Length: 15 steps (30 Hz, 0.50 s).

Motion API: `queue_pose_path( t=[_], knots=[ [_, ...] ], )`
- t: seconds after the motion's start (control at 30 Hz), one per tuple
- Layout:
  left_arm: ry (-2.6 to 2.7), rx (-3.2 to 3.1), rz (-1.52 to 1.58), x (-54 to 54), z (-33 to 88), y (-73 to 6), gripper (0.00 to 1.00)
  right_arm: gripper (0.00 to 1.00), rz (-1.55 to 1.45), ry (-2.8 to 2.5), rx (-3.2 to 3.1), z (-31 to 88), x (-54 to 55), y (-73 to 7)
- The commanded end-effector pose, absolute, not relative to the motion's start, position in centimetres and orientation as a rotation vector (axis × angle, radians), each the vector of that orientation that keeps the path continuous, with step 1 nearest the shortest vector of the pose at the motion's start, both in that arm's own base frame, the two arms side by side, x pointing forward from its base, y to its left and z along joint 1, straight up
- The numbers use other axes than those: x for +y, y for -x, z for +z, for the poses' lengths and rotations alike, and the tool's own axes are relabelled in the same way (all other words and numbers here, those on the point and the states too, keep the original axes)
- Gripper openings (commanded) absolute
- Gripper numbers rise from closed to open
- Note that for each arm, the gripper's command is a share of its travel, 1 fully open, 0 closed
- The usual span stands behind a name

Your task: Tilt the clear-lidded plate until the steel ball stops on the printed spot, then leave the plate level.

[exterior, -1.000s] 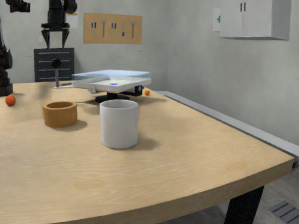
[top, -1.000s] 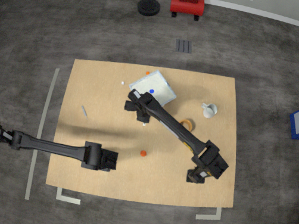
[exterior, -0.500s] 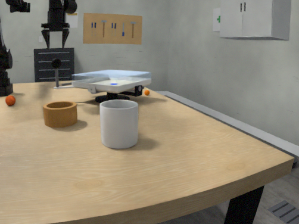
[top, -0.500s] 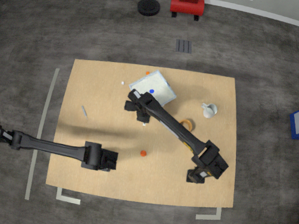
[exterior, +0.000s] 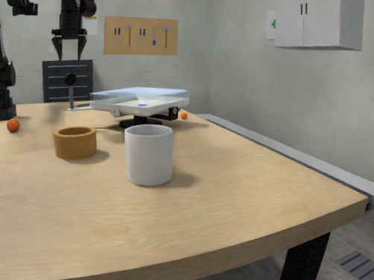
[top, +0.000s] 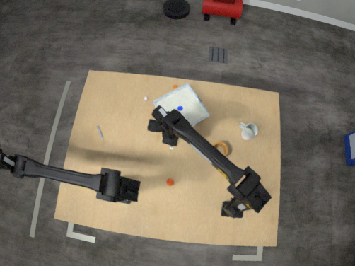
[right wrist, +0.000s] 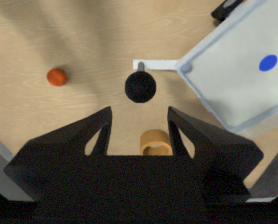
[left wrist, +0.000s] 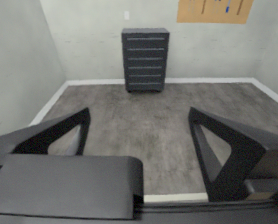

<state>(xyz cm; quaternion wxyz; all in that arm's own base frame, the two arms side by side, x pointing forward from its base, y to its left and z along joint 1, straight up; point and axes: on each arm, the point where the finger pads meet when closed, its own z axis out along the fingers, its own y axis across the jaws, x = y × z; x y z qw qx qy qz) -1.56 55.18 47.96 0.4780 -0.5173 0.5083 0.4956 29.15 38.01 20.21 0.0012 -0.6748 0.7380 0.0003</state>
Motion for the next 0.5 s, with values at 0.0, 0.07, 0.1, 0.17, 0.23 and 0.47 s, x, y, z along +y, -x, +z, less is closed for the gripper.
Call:
queue_pose_path(
  t=[0.0,0.07,0.1,0.17,0.23,0.47],
  knots=[
    [1.242,1.188,1.242,54.4,50.1,2.4,1.00,0.57,0.008,2.117,2.289,21.0,38.7,-29.8],
    [1.242,1.188,1.242,54.4,50.1,2.4,1.00,0.57,0.007,2.119,2.292,20.8,38.6,-29.8],
    [1.242,1.188,1.242,54.4,50.1,2.4,1.00,0.57,0.007,2.121,2.294,20.6,38.5,-29.7],
    [1.242,1.188,1.242,54.4,50.1,2.4,1.00,0.57,0.005,2.125,2.299,20.1,38.4,-29.6],
    [1.242,1.188,1.242,54.4,50.1,2.4,1.00,0.57,0.003,2.129,2.304,19.6,38.2,-29.5],
    [1.242,1.188,1.242,54.4,50.1,2.4,1.00,0.57,0.001,2.128,2.307,19.3,38.1,-29.6]
  ],
)
